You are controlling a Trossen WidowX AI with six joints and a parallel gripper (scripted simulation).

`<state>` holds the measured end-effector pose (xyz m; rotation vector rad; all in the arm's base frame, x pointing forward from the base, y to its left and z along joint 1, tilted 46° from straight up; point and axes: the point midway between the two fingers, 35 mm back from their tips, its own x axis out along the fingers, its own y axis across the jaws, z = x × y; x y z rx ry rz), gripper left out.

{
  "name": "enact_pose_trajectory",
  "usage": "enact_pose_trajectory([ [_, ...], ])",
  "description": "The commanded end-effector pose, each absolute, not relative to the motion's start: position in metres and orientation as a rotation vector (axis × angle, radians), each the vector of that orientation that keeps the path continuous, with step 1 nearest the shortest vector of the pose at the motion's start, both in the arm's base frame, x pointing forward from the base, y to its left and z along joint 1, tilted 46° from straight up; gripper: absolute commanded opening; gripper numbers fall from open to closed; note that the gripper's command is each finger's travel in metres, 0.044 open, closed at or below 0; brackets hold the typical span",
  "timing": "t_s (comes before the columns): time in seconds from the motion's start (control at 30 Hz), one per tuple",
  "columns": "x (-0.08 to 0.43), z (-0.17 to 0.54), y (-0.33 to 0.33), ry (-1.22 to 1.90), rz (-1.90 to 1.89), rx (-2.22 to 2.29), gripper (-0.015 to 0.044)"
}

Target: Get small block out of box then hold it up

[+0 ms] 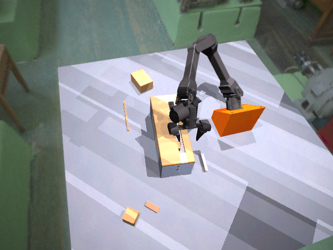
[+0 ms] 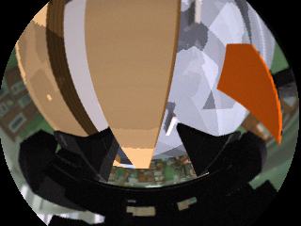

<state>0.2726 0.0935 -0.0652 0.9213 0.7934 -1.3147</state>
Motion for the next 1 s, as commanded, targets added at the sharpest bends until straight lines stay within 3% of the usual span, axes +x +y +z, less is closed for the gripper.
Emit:
enact_pose_trajectory([
  [0.0, 0.274, -0.064, 0.092, 0.819, -1.308, 0.933, 0.0400],
  [0.97, 0.275, -0.081, 0.109, 0.820, -1.307, 0.934, 0.0400],
])
